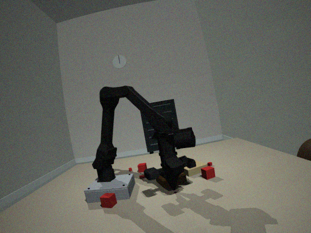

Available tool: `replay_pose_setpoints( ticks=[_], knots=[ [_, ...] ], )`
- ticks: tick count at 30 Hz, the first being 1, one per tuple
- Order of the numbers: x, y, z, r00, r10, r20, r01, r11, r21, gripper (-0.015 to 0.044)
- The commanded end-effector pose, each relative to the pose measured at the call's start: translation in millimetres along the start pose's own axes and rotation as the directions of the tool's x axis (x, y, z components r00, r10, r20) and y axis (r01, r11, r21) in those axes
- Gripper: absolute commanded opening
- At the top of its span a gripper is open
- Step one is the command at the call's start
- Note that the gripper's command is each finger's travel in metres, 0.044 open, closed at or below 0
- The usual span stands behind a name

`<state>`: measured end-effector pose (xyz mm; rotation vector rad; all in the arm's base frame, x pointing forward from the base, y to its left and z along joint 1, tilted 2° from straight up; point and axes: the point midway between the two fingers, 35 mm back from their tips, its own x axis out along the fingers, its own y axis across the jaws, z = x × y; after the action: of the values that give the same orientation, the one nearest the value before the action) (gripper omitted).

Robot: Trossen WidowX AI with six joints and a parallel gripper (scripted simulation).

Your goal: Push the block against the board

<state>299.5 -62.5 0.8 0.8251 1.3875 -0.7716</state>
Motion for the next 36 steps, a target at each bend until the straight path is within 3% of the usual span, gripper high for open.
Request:
replay_pose_setpoints(
  ticks=[1, 7, 14, 19, 22, 26, 36],
  knots=[
    [0, 0, 6, 1.000, 0.001, -0.005, -0.001, 1.000, -0.001, 0.0000],
    [-55, 0, 2, 1.000, 0.002, -0.005, -0.002, 1.000, -0.001, 0.0000],
    [-55, 2, 1, 1.000, 0.002, -0.005, -0.002, 1.000, 0.002, 0.0000],
    [-55, 32, -25, 1.000, 0.004, -0.007, -0.004, 0.999, 0.040, 0.0000],
    [-52, 32, -25, 1.000, 0.004, -0.007, -0.004, 0.999, 0.040, 0.0000],
    [-3, 32, -26, 1.000, 0.004, -0.007, -0.004, 0.999, 0.040, 0.0000],
    [0, 33, -31, 1.000, 0.004, -0.008, -0.004, 0.999, 0.040, 0.0000]
  ],
)
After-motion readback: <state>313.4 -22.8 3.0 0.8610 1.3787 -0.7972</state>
